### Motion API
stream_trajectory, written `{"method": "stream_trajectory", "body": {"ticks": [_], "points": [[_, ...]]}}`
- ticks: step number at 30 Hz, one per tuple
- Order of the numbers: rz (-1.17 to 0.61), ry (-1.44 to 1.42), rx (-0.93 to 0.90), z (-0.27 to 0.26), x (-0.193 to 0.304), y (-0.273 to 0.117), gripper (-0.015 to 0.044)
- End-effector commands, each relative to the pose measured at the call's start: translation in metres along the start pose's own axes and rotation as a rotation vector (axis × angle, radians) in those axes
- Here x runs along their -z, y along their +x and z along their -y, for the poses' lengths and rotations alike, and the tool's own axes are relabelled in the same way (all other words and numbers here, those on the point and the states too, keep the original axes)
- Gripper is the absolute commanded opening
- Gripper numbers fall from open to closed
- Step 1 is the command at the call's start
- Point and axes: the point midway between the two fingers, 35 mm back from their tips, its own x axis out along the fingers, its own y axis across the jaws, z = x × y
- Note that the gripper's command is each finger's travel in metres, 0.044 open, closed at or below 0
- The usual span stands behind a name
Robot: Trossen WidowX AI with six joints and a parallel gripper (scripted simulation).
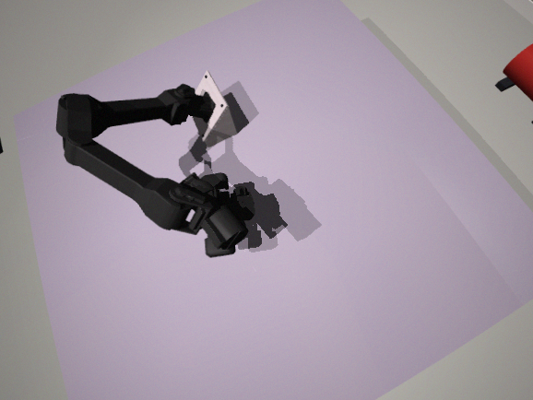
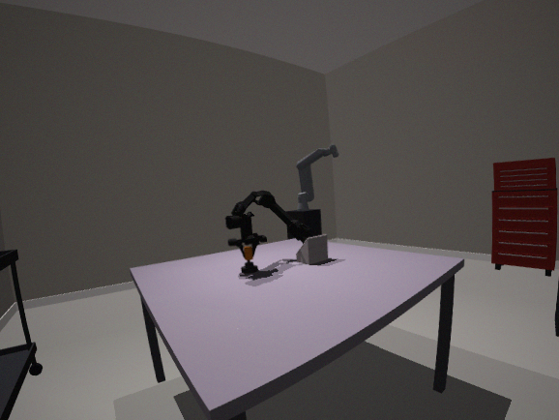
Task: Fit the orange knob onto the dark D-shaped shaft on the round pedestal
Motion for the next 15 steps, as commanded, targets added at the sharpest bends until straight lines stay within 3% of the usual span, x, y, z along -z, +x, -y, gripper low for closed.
{"method": "stream_trajectory", "body": {"ticks": [1, 7, 15], "points": [[0.003, -0.005, 0.006, 0.0012, 0.0002, -0.0034, 0.0], [0.002, -0.195, 0.006, 0.0025, 0.0001, -0.0035, 0.0], [0.002, -0.205, 0.006, 0.0011, -0.0006, -0.0008, 0.0]]}}
